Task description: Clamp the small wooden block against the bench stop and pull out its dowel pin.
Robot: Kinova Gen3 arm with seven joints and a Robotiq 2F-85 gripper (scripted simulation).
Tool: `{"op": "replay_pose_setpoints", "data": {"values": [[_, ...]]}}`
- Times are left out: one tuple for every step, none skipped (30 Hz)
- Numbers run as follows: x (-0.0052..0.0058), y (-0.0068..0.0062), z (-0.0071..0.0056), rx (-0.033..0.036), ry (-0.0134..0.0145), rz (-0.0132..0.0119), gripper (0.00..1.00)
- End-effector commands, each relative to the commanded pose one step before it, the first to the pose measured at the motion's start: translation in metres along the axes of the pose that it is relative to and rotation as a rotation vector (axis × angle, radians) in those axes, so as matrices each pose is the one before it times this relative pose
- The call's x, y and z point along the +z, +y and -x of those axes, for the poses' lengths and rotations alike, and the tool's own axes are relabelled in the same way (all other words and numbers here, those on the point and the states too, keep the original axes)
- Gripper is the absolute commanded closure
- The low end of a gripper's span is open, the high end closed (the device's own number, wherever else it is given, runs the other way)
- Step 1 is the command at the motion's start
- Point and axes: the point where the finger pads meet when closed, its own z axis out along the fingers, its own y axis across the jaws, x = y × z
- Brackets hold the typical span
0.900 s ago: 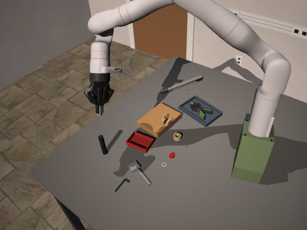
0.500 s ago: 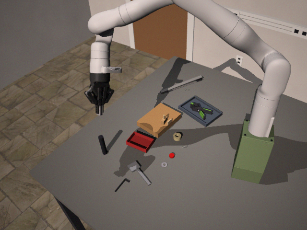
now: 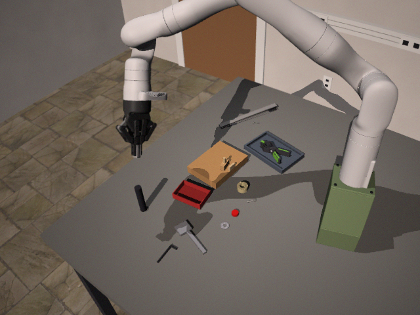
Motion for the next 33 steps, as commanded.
{"op": "replay_pose_setpoints", "data": {"values": [[0.00028,-0.00380,0.00260,0.00109,-0.00713,-0.00292,0.90],[0.00066,-0.00212,0.00113,0.00098,-0.00241,-0.00196,0.90],[0.00076,-0.00244,0.00128,0.00111,-0.00276,-0.00226,0.90],[0.00086,-0.00277,0.00144,0.00125,-0.00312,-0.00258,0.90],[0.00096,-0.00311,0.00160,0.00137,-0.00348,-0.00291,0.90],[0.00000,0.00000,0.00000,0.00000,0.00000,0.00000,0.90],[0.00000,0.00000,0.00000,0.00000,0.00000,0.00000,0.90],[0.00107,-0.00346,0.00175,0.00150,-0.00384,-0.00325,0.90],[0.00118,-0.00382,0.00190,0.00161,-0.00420,-0.00360,0.90],[0.00130,-0.00419,0.00204,0.00172,-0.00455,-0.00396,0.90],[0.00141,-0.00455,0.00218,0.00181,-0.00489,-0.00433,0.90],[0.00152,-0.00492,0.00230,0.00190,-0.00523,-0.00470,0.90],[0.00163,-0.00529,0.00241,0.00197,-0.00555,-0.00508,0.90],[0.00175,-0.00566,0.00251,0.00202,-0.00585,-0.00546,0.90],[0.00186,-0.00602,0.00260,0.00206,-0.00614,-0.00584,0.90],[0.00197,-0.00638,0.00267,0.00209,-0.00640,-0.00622,0.90],[0.00208,-0.00673,0.00272,0.00209,-0.00665,-0.00660,0.90],[0.00218,-0.00707,0.00275,0.00208,-0.00687,-0.00698,0.90],[0.00229,-0.00740,0.00277,0.00204,-0.00706,-0.00735,0.90],[0.00239,-0.00772,0.00276,0.00199,-0.00722,-0.00771,0.90],[0.00248,-0.00802,0.00274,0.00192,-0.00736,-0.00806,0.90],[0.00257,-0.00831,0.00270,0.00183,-0.00747,-0.00840,0.90],[0.00000,0.00000,0.00000,0.00000,0.00000,0.00000,0.90],[0.00000,0.00000,0.00000,0.00000,0.00000,0.00000,0.90],[0.00265,-0.00859,0.00264,0.00173,-0.00754,-0.00873,0.90],[0.00273,-0.00884,0.00256,0.00161,-0.00759,-0.00903,0.90],[0.00280,-0.00907,0.00246,0.00147,-0.00761,-0.00932,0.90],[0.00287,-0.00928,0.00234,0.00131,-0.00760,-0.00959,0.90],[0.00293,-0.00946,0.00221,0.00115,-0.00756,-0.00984,0.90],[0.00298,-0.00963,0.00206,0.00097,-0.00749,-0.01006,0.90],[0.00302,-0.00976,0.00190,0.00078,-0.00740,-0.01025,0.90],[0.00305,-0.00987,0.00173,0.00059,-0.00727,-0.01041,0.90],[0.00307,-0.00995,0.00154,0.00039,-0.00713,-0.01055,0.90]]}}
